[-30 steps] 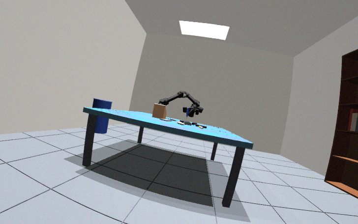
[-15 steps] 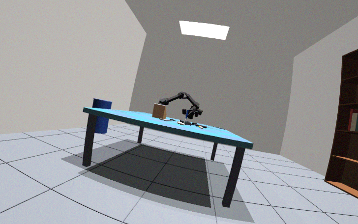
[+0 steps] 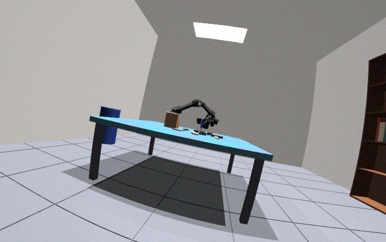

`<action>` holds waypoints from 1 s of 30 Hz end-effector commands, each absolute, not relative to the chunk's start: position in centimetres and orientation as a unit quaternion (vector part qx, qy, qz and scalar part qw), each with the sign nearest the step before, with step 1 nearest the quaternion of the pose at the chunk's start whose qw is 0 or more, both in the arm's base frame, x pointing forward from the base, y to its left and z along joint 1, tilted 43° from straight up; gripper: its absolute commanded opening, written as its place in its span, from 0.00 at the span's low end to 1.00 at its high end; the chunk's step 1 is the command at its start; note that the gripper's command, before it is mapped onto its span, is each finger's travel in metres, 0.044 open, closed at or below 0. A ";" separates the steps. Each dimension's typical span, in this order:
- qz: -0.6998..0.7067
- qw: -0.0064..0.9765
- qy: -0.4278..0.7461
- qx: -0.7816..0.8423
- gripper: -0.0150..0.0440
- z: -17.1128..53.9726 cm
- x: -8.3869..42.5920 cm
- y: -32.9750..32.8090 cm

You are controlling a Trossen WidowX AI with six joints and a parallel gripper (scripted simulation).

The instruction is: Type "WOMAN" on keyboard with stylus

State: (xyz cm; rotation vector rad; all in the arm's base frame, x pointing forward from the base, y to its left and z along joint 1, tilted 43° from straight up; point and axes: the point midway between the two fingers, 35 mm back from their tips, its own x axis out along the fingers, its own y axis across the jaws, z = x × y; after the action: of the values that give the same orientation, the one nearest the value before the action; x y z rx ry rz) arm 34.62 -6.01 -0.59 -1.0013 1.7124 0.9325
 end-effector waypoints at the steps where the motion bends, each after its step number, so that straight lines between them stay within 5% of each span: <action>1: 0.378 0.459 0.695 -0.404 0.39 -0.8 34.7 -5.8; 30: 0.378 0.459 0.695 -0.404 0.39 -1.3 34.6 -5.3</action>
State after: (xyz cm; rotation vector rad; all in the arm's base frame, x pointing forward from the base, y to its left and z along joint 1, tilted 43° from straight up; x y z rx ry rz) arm 34.60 -5.43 -1.10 -1.0002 1.7138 0.9349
